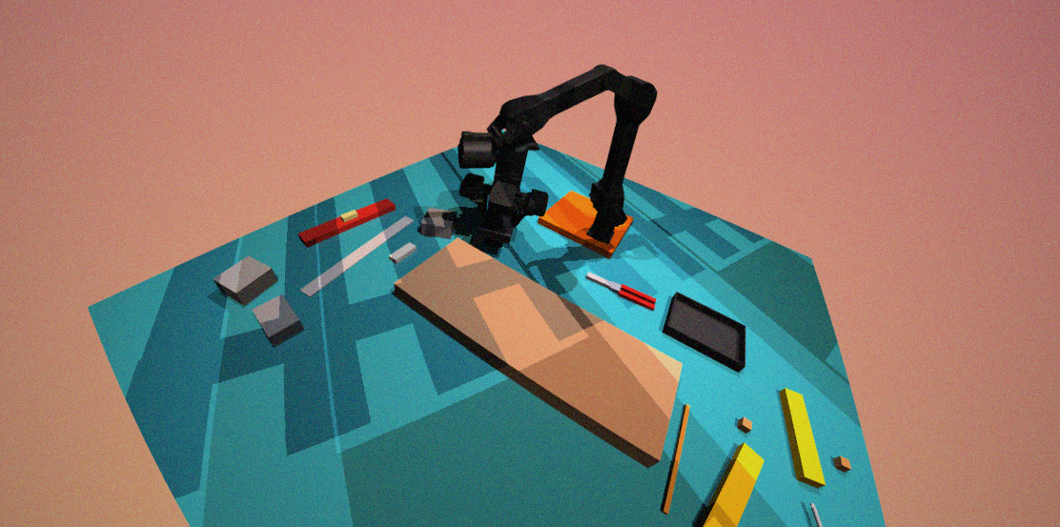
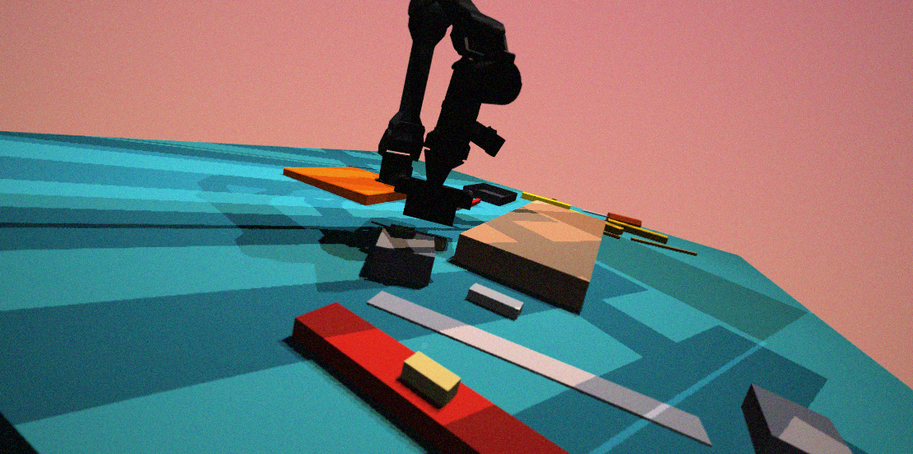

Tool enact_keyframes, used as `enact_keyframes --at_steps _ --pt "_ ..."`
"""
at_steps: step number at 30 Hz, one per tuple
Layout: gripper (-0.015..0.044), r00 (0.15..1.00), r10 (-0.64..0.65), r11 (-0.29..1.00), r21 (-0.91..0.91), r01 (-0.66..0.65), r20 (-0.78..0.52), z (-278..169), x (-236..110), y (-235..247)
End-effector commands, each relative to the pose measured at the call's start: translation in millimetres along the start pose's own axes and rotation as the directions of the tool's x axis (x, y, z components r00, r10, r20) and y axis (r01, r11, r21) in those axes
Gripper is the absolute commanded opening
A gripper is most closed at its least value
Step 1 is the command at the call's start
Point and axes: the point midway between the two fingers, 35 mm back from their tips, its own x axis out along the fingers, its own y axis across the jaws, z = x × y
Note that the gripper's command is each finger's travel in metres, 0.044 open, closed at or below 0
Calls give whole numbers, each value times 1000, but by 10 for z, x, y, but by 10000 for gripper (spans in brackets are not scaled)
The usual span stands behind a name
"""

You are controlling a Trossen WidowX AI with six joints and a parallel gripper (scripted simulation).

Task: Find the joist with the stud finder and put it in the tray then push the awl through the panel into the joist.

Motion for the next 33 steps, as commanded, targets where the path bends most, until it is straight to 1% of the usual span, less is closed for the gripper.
enact_keyframes --at_steps 1,33 --pt "0 999 -36 999 7 36 2 -1 -35 -7" --pt "0 981 -194 981 24 194 2 0 -16 66"
